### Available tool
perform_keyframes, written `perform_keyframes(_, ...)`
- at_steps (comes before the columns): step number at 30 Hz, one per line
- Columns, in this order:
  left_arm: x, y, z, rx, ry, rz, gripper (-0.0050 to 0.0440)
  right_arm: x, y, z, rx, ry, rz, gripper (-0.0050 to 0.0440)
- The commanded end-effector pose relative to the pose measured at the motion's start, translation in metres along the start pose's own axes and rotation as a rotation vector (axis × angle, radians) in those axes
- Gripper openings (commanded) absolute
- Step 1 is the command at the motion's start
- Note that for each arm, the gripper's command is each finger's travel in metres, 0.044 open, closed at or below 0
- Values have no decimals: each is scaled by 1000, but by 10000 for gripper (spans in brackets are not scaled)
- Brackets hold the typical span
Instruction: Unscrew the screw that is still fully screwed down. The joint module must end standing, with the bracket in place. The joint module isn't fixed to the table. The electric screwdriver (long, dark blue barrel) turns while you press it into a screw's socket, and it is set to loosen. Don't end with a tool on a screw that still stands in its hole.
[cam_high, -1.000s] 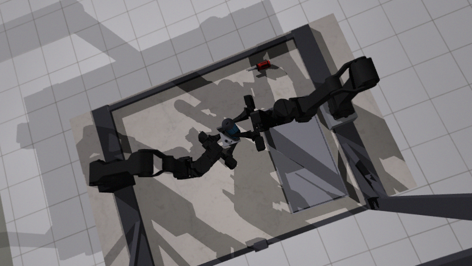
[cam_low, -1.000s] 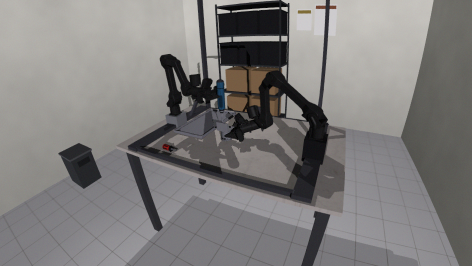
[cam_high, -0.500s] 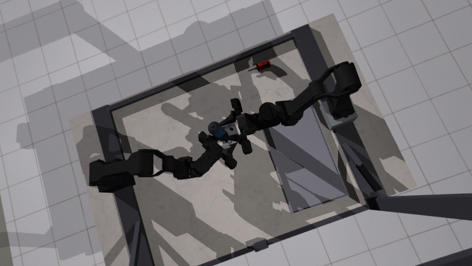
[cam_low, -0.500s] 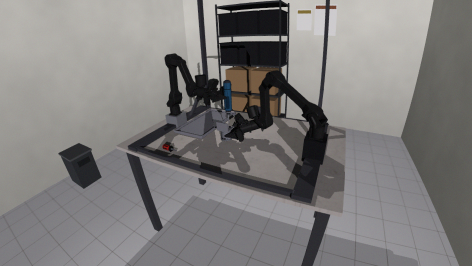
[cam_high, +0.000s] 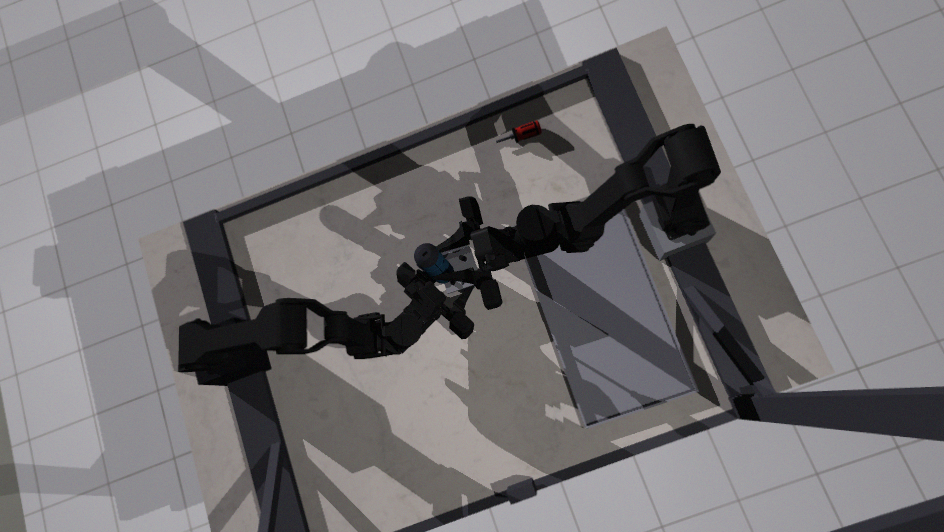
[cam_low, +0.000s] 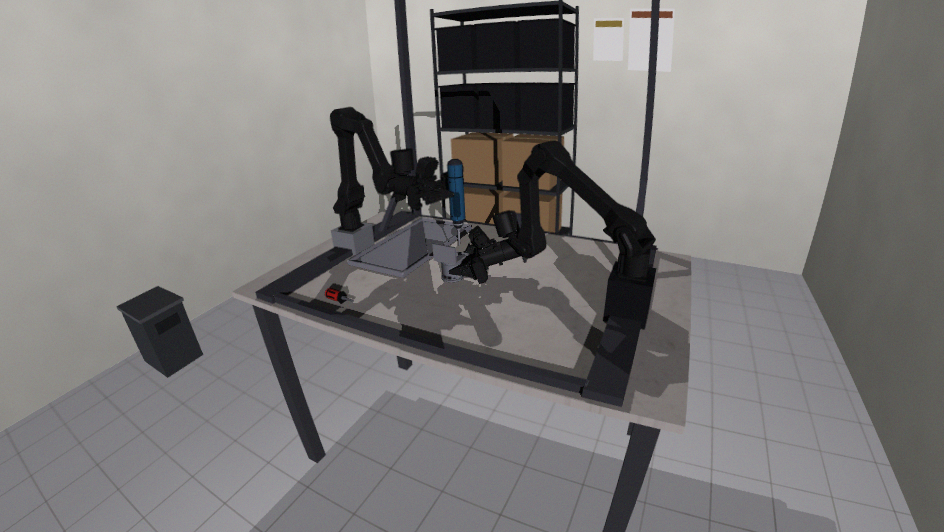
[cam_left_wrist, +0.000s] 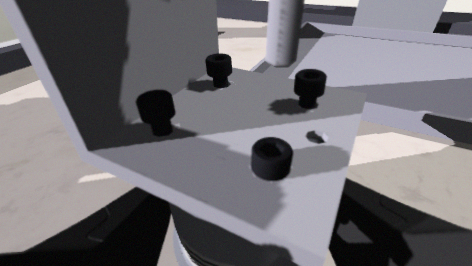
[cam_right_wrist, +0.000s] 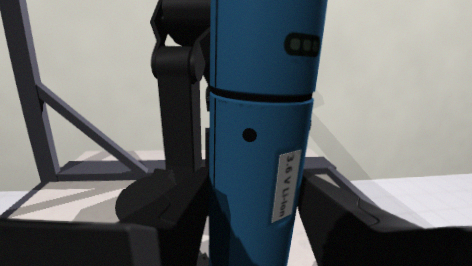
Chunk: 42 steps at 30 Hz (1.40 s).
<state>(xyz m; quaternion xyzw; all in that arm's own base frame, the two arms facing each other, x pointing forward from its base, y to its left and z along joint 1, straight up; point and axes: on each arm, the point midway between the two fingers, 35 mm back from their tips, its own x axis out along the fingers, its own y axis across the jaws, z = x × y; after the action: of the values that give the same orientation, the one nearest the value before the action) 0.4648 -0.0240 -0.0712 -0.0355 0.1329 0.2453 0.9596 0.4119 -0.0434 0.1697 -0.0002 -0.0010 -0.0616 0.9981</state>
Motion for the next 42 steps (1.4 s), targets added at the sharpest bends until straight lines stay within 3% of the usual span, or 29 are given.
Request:
perform_keyframes(1, 0, -3, 8, -13, -15, -4, 244, 4, 0, 8, -3, -41, 3, 161)
perform_keyframes(20, 0, -3, 8, -13, -15, -4, 244, -2, -1, 0, -3, -41, 3, 161)
perform_keyframes(31, 0, -3, 8, -13, -15, -4, 244, 2, 0, 11, -1, -67, 2, 161)
perform_keyframes(42, 0, -3, 8, -13, -15, -4, 244, 3, 0, 2, 1, -32, 0, 161)
